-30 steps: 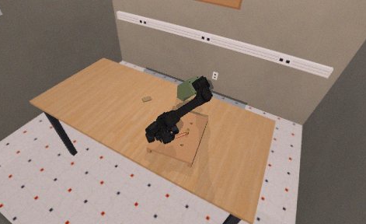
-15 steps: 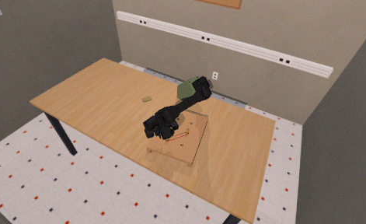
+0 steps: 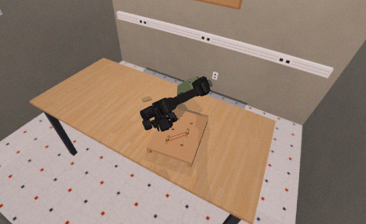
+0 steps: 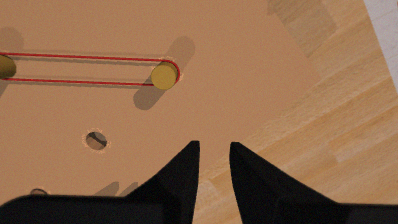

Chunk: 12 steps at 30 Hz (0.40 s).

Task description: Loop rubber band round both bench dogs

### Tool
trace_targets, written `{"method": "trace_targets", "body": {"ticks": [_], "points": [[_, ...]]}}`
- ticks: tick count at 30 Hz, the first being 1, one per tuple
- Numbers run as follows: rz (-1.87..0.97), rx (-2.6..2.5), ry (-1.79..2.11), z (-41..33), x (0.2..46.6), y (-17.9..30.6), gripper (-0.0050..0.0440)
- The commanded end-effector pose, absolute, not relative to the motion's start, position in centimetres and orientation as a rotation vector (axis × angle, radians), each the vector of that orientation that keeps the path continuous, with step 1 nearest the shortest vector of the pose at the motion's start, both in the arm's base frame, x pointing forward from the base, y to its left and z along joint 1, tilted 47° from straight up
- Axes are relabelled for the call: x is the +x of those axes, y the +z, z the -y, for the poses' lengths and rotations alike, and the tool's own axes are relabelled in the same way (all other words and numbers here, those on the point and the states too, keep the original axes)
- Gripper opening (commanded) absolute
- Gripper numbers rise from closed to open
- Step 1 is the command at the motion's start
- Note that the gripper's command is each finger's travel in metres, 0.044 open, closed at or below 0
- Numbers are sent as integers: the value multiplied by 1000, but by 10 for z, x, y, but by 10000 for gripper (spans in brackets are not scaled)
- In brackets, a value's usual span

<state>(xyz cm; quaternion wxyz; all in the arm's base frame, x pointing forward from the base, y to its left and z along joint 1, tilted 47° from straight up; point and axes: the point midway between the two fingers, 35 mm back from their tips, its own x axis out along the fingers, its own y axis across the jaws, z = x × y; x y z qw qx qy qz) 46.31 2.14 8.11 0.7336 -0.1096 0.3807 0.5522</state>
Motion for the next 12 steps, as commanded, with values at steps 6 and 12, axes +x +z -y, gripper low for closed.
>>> {"method": "trace_targets", "body": {"ticks": [6, 12], "points": [[-823, -266, 1208, 25, 445, 97, 80], [-822, -267, 1212, 24, 445, 97, 176]]}}
